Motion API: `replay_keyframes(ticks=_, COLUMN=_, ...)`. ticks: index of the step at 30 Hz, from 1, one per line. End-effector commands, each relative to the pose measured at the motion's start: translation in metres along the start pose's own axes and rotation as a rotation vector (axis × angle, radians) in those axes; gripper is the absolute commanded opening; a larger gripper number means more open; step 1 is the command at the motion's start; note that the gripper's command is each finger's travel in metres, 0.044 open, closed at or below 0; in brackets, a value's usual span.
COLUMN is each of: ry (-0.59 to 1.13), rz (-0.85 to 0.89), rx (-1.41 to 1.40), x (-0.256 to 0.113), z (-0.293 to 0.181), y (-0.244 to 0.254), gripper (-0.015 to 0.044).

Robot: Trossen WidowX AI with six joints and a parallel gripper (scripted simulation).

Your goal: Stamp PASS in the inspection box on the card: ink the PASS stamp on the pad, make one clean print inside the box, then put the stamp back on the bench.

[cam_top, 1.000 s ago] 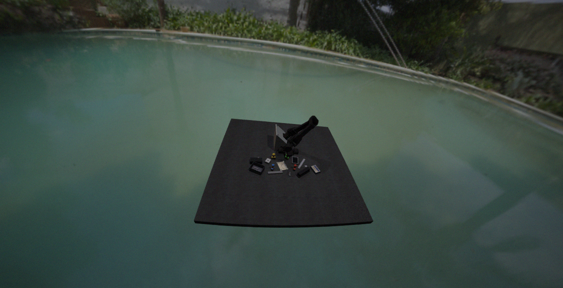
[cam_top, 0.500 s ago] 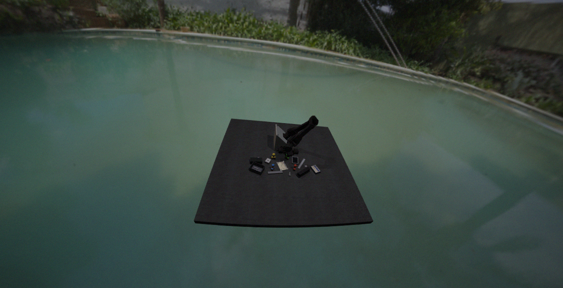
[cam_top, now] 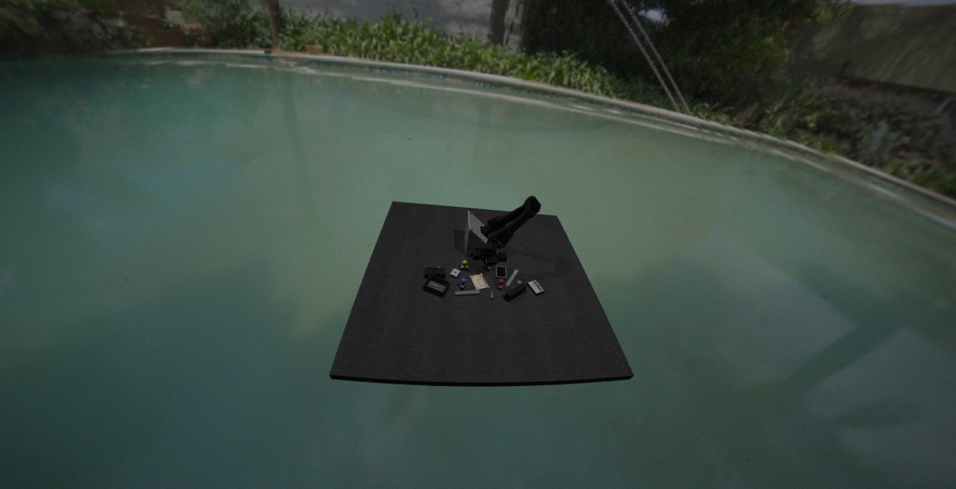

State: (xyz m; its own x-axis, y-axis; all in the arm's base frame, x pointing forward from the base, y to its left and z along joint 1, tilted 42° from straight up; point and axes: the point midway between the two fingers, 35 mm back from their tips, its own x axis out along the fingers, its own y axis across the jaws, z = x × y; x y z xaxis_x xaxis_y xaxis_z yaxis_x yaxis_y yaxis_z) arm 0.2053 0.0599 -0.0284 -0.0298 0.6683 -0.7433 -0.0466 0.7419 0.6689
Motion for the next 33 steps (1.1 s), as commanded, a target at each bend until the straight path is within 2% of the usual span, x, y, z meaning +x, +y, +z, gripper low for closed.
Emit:
replay_keyframes(ticks=1, ry=0.001, rz=-0.004, rx=-0.004, x=-0.002, z=0.000, y=0.000, gripper=0.0000)
replay_keyframes(ticks=33, ry=0.000, rz=-0.007, rx=-0.003, x=-0.017, z=0.002, y=-0.001, gripper=0.0000)
